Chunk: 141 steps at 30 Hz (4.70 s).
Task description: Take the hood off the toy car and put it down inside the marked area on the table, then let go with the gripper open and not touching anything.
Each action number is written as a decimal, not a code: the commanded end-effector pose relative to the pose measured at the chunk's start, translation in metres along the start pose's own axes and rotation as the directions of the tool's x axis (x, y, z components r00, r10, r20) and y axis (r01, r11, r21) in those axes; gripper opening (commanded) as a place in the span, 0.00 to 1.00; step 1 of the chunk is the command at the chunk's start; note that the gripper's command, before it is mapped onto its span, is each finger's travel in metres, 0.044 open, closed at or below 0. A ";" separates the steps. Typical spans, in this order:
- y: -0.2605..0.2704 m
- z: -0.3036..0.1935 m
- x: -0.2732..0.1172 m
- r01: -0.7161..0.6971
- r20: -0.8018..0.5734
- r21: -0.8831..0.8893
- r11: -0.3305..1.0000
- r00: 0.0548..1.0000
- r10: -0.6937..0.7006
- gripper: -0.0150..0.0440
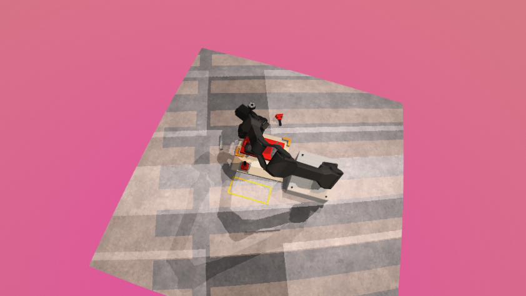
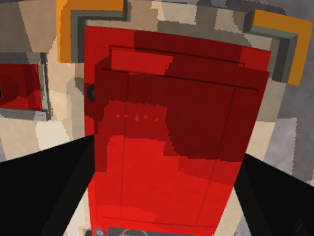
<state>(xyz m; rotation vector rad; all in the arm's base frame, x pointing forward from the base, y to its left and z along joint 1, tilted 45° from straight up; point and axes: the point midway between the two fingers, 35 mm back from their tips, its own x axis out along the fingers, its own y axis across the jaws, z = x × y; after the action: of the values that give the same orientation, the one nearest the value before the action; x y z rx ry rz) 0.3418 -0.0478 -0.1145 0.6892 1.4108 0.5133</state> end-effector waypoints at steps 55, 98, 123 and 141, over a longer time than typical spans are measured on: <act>0.051 0.005 -0.063 0.014 0.002 0.005 1.000 1.000 -0.014 0.25; 0.207 -0.032 -0.066 0.002 -0.002 -0.001 1.000 1.000 -0.002 0.25; 0.217 -0.037 -0.056 -0.001 -0.003 -0.002 1.000 1.000 0.001 0.25; 0.217 -0.036 -0.044 0.000 -0.003 -0.002 1.000 1.000 0.000 0.25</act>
<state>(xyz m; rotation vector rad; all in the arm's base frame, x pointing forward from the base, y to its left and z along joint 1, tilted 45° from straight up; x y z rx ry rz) 0.3181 0.0777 0.0707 0.6810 1.4098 0.5175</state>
